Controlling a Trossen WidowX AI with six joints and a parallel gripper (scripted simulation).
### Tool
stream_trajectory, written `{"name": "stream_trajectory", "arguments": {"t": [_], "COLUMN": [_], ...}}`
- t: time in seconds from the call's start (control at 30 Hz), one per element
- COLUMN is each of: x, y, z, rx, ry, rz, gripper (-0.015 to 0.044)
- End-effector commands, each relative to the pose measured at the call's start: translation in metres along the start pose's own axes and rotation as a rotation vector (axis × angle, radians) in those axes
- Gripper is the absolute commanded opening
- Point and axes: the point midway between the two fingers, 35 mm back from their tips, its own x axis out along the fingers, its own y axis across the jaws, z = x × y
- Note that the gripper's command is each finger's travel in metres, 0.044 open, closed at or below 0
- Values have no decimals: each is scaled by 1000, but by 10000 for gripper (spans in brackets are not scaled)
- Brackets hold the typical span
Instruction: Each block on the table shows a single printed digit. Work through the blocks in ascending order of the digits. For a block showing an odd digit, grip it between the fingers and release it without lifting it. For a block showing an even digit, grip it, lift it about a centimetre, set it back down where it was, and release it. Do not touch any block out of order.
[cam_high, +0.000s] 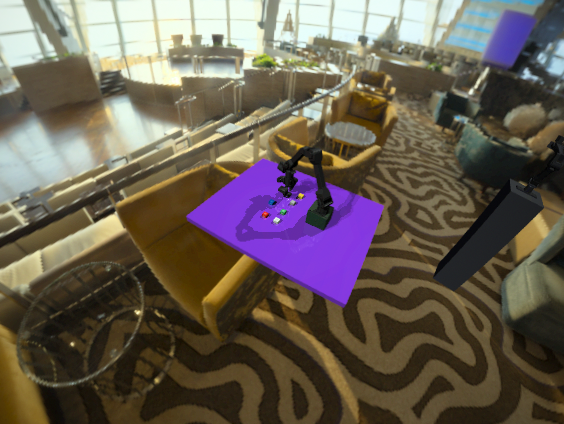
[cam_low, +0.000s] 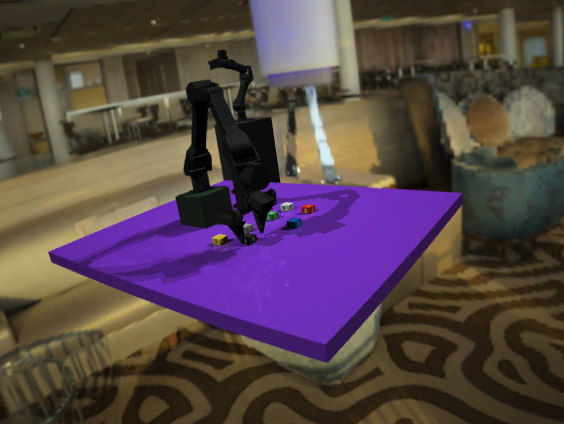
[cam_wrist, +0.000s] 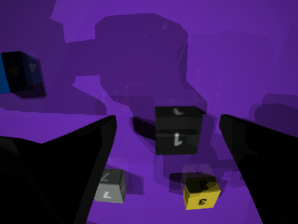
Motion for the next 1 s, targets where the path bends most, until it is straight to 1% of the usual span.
{"name": "stream_trajectory", "arguments": {"t": [0.0, 0.2, 0.23, 0.73, 0.97], "x": [3, 3, 3, 3, 3], "y": [0, 0, 0, 0, 0], "z": [-1, -1, -1, -1, -1], "rx": [-4, -4, -4, -4, -4], "ry": [2, 2, 2, 2, 2], "rz": [0, 0, 0, 0, 0], "gripper": [295, 138, 120, 120, 304]}}
